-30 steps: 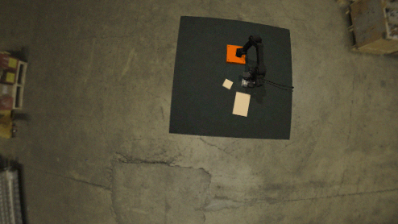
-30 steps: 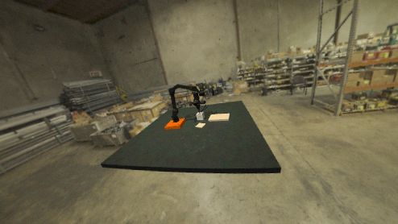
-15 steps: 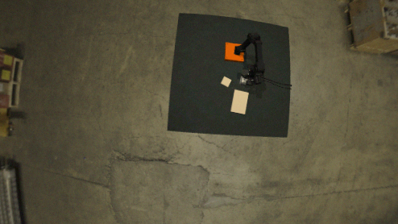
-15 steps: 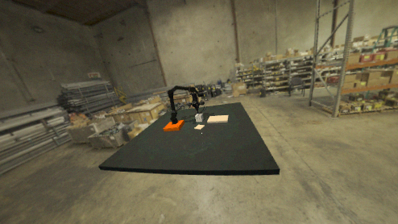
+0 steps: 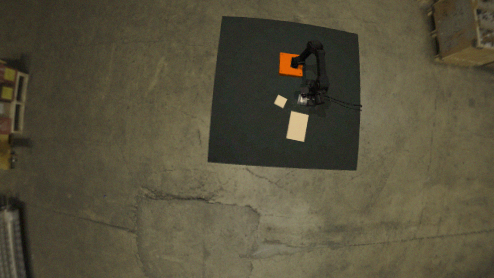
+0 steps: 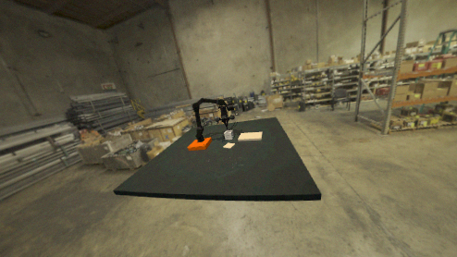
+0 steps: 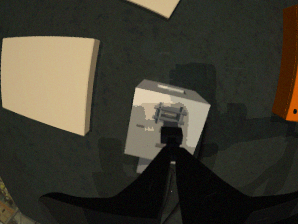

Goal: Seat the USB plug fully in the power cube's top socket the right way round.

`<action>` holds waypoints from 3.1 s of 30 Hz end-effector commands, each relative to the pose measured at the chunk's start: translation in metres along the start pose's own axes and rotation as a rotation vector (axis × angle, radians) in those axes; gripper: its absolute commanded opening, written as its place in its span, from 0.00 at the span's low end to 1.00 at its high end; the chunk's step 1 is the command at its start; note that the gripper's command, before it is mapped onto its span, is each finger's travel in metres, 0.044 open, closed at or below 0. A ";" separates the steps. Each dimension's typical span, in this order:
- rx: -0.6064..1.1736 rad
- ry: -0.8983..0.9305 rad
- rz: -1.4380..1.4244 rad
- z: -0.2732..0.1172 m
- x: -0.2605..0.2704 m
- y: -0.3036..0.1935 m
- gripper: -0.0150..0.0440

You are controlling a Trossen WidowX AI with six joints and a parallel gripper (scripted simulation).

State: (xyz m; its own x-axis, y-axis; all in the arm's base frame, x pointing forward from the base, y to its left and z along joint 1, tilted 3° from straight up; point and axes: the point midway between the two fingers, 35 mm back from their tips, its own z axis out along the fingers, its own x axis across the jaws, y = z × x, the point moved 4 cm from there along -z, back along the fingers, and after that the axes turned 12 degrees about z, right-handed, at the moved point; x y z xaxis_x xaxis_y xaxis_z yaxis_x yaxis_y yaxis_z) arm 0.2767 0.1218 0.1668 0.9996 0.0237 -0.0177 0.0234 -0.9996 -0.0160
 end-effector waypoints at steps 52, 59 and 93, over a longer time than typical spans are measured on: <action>0.001 -0.001 -1.429 0.001 0.000 0.000 0.25; 0.001 -0.001 -1.612 0.001 0.000 0.000 0.25; 0.002 -0.001 -2.502 0.001 0.000 0.000 0.25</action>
State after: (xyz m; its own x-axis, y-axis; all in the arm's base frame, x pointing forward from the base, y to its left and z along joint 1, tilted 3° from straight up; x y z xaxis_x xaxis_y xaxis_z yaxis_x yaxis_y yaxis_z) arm 0.2765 0.1217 0.1665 -0.7749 0.6316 0.0243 0.6318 0.7751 -0.0004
